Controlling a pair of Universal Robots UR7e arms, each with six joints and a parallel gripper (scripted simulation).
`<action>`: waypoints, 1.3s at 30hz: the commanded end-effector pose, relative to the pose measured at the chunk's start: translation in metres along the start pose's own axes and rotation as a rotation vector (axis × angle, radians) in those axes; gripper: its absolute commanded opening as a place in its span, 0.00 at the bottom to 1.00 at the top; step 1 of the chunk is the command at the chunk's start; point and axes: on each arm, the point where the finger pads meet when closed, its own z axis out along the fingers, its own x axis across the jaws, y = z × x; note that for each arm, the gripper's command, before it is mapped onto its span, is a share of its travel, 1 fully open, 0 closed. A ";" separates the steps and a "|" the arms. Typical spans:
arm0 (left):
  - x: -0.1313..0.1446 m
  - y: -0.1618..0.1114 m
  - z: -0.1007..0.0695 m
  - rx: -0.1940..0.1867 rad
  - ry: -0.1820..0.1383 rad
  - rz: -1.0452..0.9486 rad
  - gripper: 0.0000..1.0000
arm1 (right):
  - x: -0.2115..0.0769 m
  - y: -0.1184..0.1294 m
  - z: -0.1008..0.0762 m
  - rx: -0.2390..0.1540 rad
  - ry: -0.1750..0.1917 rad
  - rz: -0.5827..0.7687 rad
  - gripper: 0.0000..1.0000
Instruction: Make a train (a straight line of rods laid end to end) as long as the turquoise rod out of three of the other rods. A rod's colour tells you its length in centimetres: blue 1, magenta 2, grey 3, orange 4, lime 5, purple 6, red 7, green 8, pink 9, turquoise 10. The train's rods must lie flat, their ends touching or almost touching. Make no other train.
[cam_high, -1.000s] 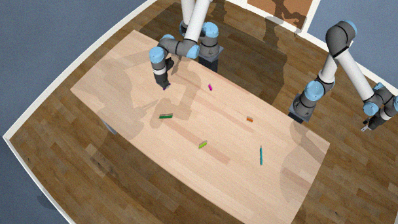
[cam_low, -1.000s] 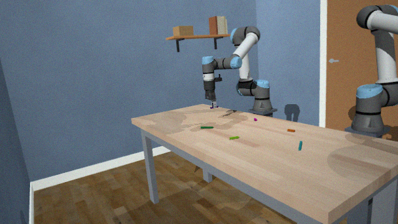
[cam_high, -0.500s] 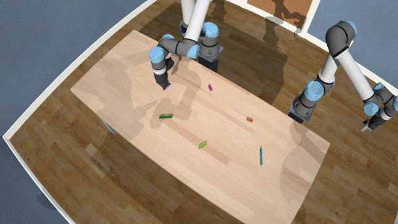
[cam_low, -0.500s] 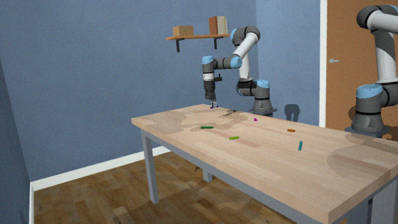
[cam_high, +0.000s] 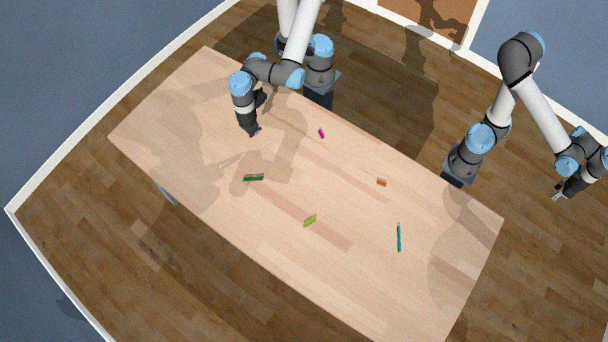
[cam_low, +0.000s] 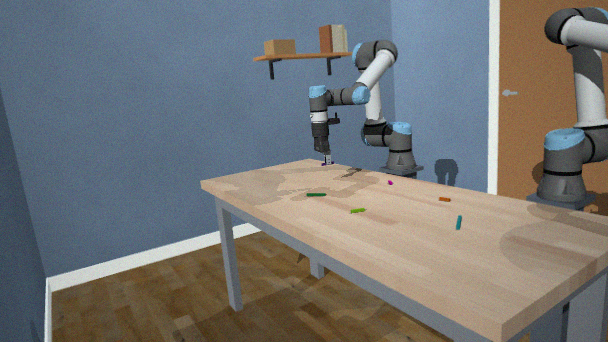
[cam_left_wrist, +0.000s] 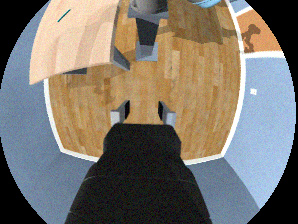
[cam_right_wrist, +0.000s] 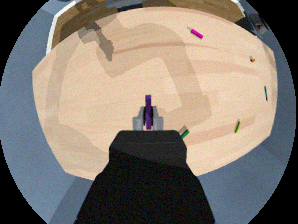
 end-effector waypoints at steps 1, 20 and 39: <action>0.000 0.000 0.000 -0.001 0.000 0.000 1.00 | 0.002 0.000 -0.001 -0.002 0.001 0.024 0.24; 0.000 0.000 0.000 -0.001 0.000 0.000 1.00 | 0.016 -0.004 -0.001 -0.002 0.001 0.187 0.24; 0.000 0.000 0.000 -0.001 0.000 0.000 1.00 | 0.042 -0.011 -0.002 -0.001 0.001 0.487 0.24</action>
